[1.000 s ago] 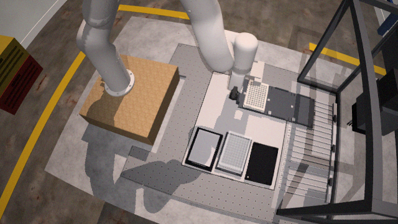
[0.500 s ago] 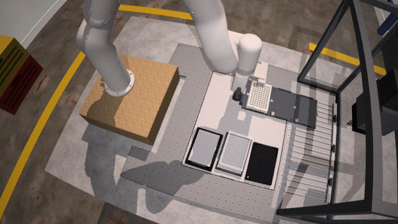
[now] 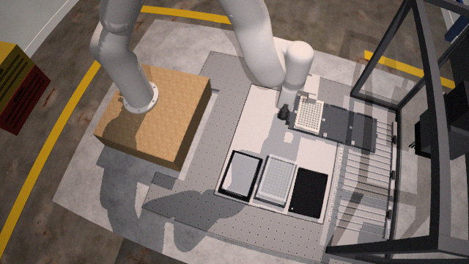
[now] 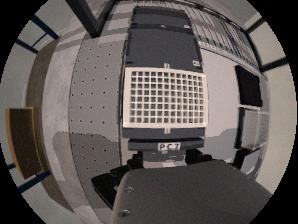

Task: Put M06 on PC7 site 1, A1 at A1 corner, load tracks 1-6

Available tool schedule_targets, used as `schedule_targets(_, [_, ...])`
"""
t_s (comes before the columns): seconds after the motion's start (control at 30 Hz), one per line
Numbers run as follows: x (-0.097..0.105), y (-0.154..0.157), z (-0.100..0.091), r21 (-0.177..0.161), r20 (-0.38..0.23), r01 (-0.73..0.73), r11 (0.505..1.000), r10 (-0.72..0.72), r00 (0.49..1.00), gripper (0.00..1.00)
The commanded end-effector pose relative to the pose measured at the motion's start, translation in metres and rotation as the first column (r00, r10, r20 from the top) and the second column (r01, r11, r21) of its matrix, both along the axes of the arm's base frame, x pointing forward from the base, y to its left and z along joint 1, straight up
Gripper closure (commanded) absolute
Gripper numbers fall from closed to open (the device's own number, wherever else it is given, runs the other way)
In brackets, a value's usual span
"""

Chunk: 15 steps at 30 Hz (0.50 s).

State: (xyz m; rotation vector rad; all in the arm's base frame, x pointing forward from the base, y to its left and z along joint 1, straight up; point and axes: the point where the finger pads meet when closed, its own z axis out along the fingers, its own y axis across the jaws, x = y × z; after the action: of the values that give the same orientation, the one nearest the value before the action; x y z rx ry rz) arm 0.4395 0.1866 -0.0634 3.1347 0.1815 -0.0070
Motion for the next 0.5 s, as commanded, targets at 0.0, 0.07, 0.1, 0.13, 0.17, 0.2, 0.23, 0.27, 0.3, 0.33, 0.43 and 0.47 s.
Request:
schedule_targets(0.0, [0.006, 0.001, 0.001, 0.002, 0.004, 0.0, 1.0, 0.0, 1.0, 0.19])
schedule_targets(0.07, [0.008, 0.001, 0.001, 0.002, 0.004, 0.0, 1.0, 0.0, 1.0, 0.19])
schedule_targets(0.1, [0.009, 0.002, 0.001, 0.002, 0.004, 0.0, 1.0, 0.0, 1.0, 0.19])
schedule_targets(0.13, [0.01, 0.002, 0.001, 0.002, 0.004, 0.0, 1.0, 0.0, 1.0, 0.19])
schedule_targets(0.17, [0.01, 0.002, 0.001, 0.002, 0.004, 0.0, 1.0, 0.0, 1.0, 0.19])
schedule_targets(0.2, [0.01, 0.002, 0.001, 0.002, 0.004, 0.0, 1.0, 0.0, 1.0, 0.19])
schedule_targets(0.23, [0.011, 0.002, 0.001, 0.002, 0.004, 0.0, 1.0, 0.0, 1.0, 0.19])
schedule_targets(0.27, [0.012, 0.002, 0.001, 0.002, 0.004, 0.0, 1.0, 0.0, 1.0, 0.19])
schedule_targets(0.3, [0.013, 0.002, 0.001, 0.002, 0.004, 0.0, 1.0, 0.0, 1.0, 0.19])
schedule_targets(0.33, [0.014, 0.002, 0.001, 0.002, 0.004, 0.0, 1.0, 0.0, 1.0, 0.19])
schedule_targets(0.43, [0.017, 0.002, 0.001, 0.002, 0.004, 0.0, 1.0, 0.0, 1.0, 0.19])
schedule_targets(0.47, [0.018, 0.003, 0.001, 0.002, 0.004, 0.0, 1.0, 0.0, 1.0, 0.19])
